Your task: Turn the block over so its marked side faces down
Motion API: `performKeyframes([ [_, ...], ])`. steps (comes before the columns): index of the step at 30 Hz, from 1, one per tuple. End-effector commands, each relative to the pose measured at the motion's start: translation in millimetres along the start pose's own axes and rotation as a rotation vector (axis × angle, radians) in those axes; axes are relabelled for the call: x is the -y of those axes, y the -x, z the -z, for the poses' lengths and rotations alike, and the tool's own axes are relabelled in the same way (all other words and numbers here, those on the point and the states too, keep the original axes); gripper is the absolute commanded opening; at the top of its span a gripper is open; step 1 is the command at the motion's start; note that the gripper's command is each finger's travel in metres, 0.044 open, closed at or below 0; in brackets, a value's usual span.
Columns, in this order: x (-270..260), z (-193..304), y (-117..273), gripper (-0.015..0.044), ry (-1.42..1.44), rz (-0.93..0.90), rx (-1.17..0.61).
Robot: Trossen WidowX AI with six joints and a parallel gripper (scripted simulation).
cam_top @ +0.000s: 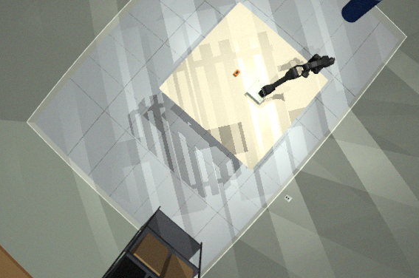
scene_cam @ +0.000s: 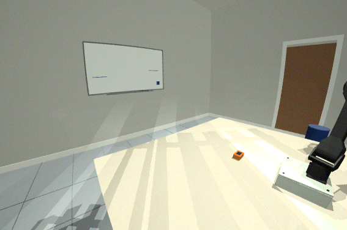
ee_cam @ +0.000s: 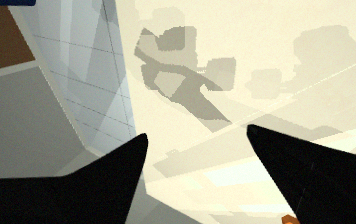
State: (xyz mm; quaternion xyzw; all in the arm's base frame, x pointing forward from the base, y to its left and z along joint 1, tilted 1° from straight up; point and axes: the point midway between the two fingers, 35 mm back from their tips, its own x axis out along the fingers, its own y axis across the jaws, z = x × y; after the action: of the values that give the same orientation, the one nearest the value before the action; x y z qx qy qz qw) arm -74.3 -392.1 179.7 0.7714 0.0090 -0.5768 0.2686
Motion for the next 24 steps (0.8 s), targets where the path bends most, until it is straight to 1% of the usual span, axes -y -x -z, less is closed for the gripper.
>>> performKeyframes([
  [1,-1,3,-2,0.0426,0.006,0.004,-0.004],
  [2,-3,11,-6,0.0440,0.024,0.015,-0.016],
  [8,-22,96,-51,0.0440,0.342,0.112,-0.101],
  [13,-25,168,-82,0.0440,0.641,0.176,-0.161],
  [19,-9,255,-109,0.0440,1.002,0.239,-0.233],
  [24,20,323,-123,0.0440,1.314,0.279,-0.279],
])
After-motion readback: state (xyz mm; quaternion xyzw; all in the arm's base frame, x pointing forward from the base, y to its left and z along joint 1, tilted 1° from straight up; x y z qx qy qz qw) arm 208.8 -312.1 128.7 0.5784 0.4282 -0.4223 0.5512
